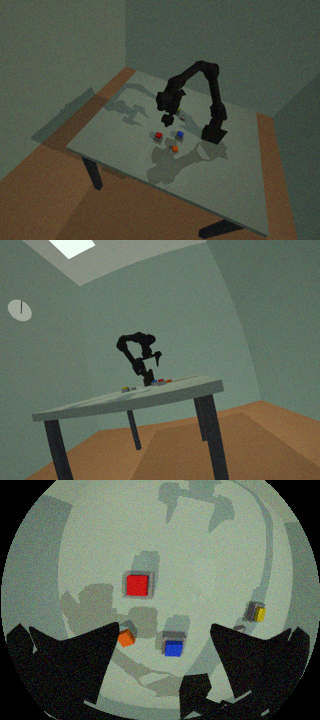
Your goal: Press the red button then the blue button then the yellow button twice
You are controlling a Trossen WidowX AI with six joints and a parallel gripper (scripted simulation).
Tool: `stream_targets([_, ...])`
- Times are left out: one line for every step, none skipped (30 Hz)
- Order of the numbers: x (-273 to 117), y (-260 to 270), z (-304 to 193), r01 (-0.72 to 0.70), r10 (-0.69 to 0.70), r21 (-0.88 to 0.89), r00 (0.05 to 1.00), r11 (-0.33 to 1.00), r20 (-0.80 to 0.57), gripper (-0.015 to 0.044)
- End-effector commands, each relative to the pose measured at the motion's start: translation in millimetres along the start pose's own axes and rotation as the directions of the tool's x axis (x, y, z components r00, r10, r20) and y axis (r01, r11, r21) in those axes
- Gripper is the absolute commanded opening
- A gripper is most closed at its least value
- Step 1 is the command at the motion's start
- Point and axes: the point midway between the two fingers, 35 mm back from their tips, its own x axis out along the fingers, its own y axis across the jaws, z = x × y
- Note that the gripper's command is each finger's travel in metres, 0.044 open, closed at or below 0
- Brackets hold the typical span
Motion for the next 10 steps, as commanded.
stream_targets([-1.3,60.8,-29.5,0.041,-0.041,0.014,0.999,0.999,-0.012,0.0400])
stream_targets([-0.9,69.7,-35.0,0.050,-0.050,0.017,0.999,0.999,-0.011,0.0400])
stream_targets([-0.4,76.1,-39.2,0.057,-0.056,0.020,0.998,0.998,-0.011,0.0400])
stream_targets([-0.1,80.0,-41.9,0.061,-0.061,0.022,0.998,0.998,-0.011,0.0400])
stream_targets([0.0,81.5,-43.0,0.063,-0.062,0.022,0.998,0.998,-0.011,0.0400])
stream_targets([0.0,81.7,-43.1,0.063,-0.062,0.022,0.998,0.998,-0.011,0.0400])
stream_targets([0.0,81.7,-43.1,0.063,-0.062,0.022,0.998,0.998,-0.011,0.0400])
stream_targets([0.0,81.7,-43.1,0.063,-0.062,0.022,0.998,0.998,-0.011,0.0400])
stream_targets([0.0,81.7,-43.1,0.063,-0.062,0.022,0.998,0.998,-0.011,0.0400])
stream_targets([0.0,81.7,-43.1,0.063,-0.062,0.022,0.998,0.998,-0.011,0.0400])
